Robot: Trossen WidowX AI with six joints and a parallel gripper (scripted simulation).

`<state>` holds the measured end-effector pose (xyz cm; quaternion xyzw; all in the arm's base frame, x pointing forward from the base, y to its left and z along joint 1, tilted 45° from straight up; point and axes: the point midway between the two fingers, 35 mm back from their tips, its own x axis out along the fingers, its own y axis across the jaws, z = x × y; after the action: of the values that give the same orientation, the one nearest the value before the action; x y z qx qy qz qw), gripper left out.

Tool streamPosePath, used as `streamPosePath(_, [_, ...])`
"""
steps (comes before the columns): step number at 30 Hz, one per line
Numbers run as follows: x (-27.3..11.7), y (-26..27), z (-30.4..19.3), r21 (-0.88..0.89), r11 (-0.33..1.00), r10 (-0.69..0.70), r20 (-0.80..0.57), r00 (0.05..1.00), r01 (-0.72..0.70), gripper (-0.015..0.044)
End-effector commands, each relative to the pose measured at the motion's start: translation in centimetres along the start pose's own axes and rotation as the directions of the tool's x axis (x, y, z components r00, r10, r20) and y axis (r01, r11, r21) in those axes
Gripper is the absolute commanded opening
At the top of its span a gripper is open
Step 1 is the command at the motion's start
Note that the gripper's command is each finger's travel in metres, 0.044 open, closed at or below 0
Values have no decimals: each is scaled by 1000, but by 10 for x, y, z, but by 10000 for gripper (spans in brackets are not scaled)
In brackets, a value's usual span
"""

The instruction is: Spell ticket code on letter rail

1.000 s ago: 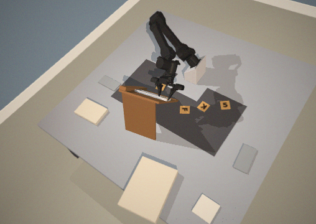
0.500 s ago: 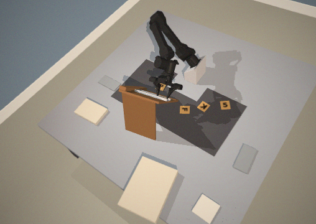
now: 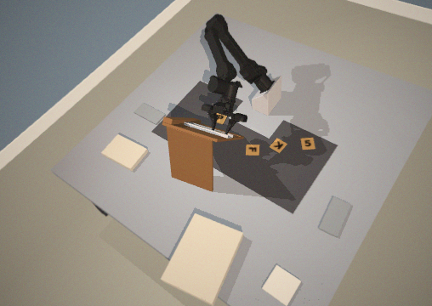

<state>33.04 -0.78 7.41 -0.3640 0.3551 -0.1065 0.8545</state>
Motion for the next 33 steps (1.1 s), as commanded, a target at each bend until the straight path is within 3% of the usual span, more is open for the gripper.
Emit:
streamPosePath(1, [-1,-5,3,3,1000,-1,8,1000,1,0])
streamPosePath(33, [-1,-26,2,2,1000,-2,8,1000,2,0])
